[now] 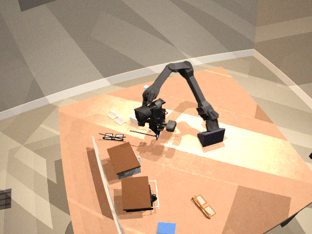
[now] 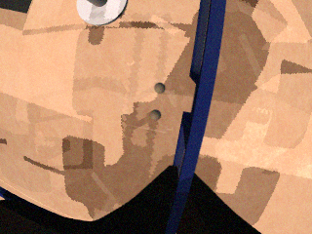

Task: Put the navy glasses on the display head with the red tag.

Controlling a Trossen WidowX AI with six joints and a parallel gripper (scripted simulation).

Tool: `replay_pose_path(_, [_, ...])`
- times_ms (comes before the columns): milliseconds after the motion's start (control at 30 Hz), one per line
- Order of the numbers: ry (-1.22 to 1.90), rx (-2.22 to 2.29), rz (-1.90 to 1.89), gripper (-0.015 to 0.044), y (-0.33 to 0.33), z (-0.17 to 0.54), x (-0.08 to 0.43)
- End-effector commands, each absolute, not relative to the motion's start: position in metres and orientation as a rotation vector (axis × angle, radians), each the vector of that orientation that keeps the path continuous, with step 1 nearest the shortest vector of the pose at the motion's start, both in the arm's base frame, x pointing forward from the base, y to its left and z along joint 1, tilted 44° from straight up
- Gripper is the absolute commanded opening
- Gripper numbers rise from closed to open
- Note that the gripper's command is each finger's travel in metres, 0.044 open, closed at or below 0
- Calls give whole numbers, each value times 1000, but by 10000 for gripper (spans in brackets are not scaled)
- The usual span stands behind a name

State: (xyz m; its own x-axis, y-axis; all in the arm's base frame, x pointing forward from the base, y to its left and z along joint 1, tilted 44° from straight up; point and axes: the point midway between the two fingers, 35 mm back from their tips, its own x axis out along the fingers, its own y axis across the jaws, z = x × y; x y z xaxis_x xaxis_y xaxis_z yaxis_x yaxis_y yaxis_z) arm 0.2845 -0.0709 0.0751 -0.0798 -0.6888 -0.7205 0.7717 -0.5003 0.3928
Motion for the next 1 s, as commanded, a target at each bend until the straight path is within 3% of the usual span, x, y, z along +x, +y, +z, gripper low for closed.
replay_pose_path(0, [113, 1120, -1774, 0, -68, 73, 286])
replay_pose_path(967, [113, 1120, -1774, 0, -69, 74, 285])
